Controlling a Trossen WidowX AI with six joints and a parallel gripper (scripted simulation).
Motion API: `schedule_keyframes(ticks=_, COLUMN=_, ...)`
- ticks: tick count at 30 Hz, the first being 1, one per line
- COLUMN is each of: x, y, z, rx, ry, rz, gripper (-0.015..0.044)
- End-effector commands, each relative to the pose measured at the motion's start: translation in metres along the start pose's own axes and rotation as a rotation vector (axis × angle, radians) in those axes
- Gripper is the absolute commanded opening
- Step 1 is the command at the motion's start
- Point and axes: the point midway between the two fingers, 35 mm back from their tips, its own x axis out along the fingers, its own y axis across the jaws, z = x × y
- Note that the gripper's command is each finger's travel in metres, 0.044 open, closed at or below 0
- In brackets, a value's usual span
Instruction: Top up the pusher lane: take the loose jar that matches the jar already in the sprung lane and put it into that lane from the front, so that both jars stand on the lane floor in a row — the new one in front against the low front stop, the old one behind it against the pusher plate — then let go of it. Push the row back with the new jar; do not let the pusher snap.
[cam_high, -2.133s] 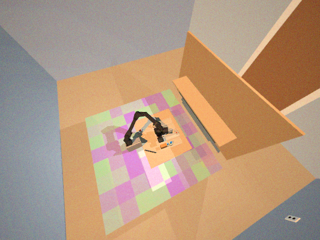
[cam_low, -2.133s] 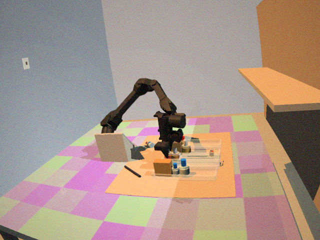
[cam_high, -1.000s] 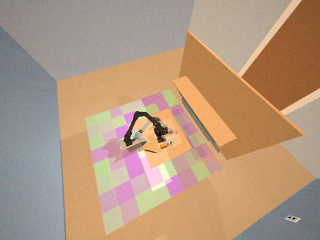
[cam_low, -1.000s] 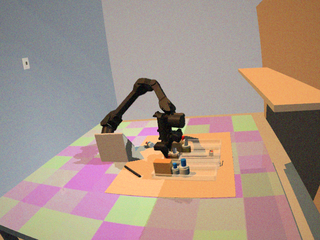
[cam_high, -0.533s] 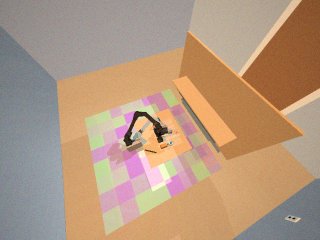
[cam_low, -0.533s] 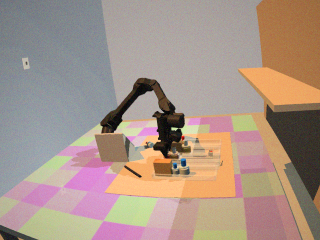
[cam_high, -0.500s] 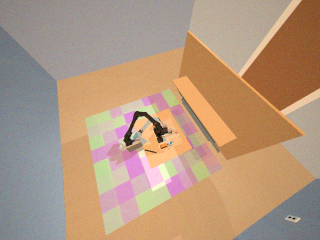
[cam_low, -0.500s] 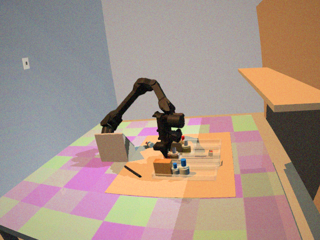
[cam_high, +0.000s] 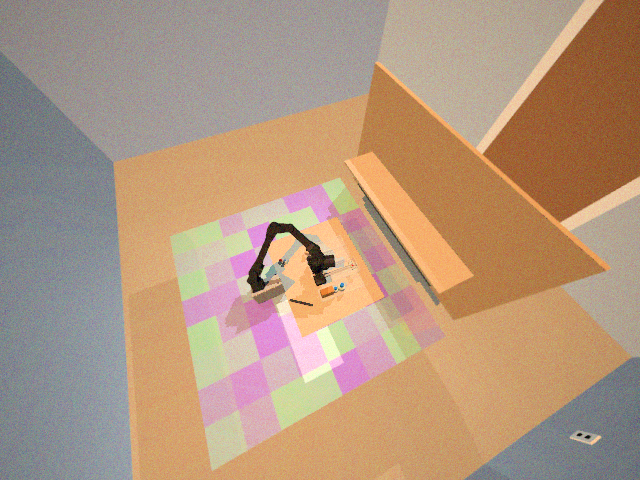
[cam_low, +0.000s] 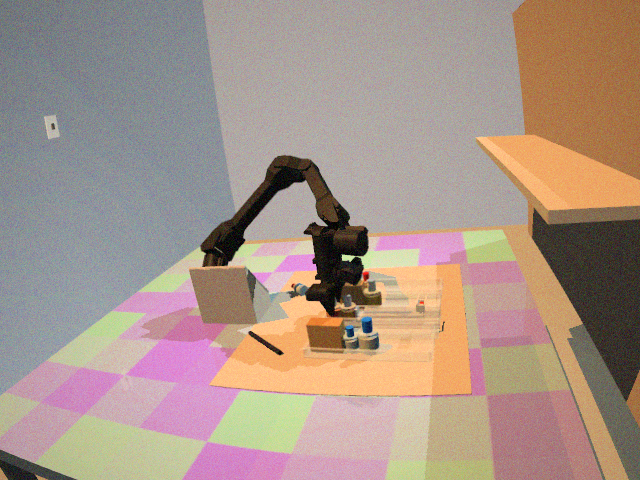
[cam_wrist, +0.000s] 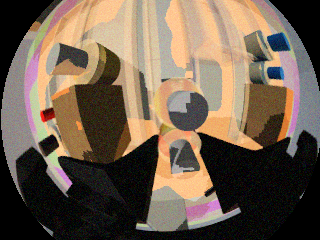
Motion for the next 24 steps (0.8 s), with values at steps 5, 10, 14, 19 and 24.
schedule_keyframes(ticks=5, x=0.0000, y=-0.0003, z=-0.0016, rx=-0.016, ry=-0.007, rz=0.008, gripper=0.0000)
schedule_keyframes(ticks=10, x=0.0000, y=-0.0003, z=-0.0016, rx=-0.016, ry=-0.007, rz=0.008, gripper=0.0000)
schedule_keyframes(ticks=14, x=0.0000, y=-0.0003, z=-0.0016, rx=-0.016, ry=-0.007, rz=0.008, gripper=0.0000)
schedule_keyframes(ticks=19, x=0.0003, y=-0.0005, z=-0.0010, rx=-0.016, ry=-0.007, rz=0.008, gripper=0.0131)
schedule_keyframes(ticks=24, x=0.0003, y=-0.0005, z=-0.0010, rx=-0.016, ry=-0.007, rz=0.008, gripper=0.0263)
